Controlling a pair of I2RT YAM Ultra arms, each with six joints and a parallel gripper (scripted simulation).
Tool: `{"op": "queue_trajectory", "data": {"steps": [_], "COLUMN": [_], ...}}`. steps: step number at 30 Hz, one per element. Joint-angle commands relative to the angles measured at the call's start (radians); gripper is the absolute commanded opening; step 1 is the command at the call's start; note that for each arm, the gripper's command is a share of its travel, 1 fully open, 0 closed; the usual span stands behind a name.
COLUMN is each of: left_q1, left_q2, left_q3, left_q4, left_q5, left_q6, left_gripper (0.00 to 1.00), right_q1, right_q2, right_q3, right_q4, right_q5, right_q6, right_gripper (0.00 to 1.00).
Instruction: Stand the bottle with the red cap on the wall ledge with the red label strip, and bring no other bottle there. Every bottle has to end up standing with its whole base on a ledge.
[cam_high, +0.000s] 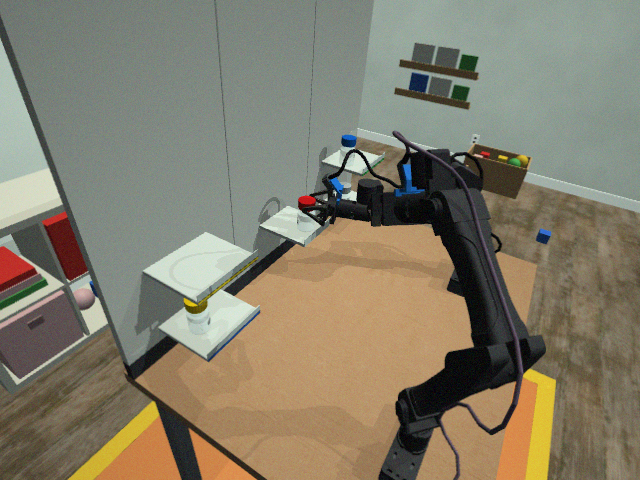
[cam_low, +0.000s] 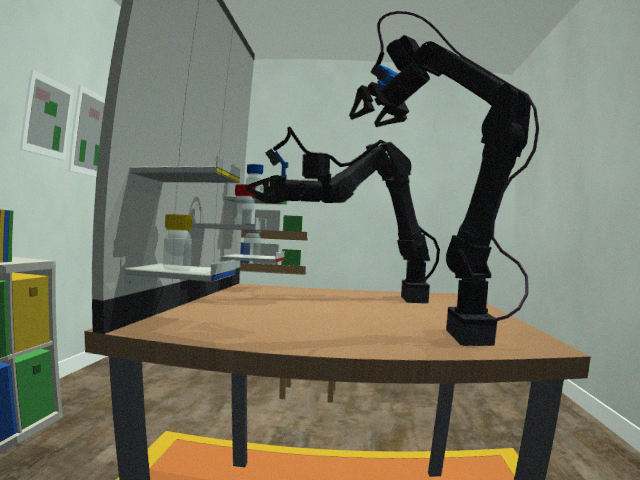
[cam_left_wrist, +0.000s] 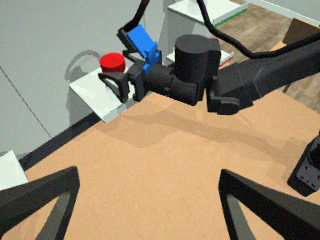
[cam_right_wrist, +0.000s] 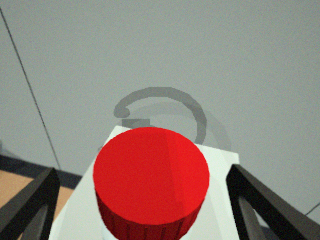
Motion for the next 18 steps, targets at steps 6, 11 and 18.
{"op": "queue_trajectory", "data": {"steps": [6,11,18], "left_q1": [-0.005,-0.005,-0.005], "left_q2": [-0.002,-0.002,-0.002], "left_q3": [0.016,0.016,0.016], "left_q4": [-0.005,-0.005,-0.005], "left_q5": [-0.003,-0.003,-0.003], "left_q6": [-0.002,-0.002,-0.002], "left_gripper": [0.89,0.89,0.89], "right_q1": [-0.009,-0.009,-0.006], "right_q2": [-0.001,-0.001,0.0], "right_q3": [0.05,0.05,0.041], "right_q4": [0.0,0.0,-0.001], "right_q5": [-0.009,-0.009,-0.005], "right_q6": [-0.004,-0.004,-0.004], "right_gripper": [0.94,0.94,0.64]}}
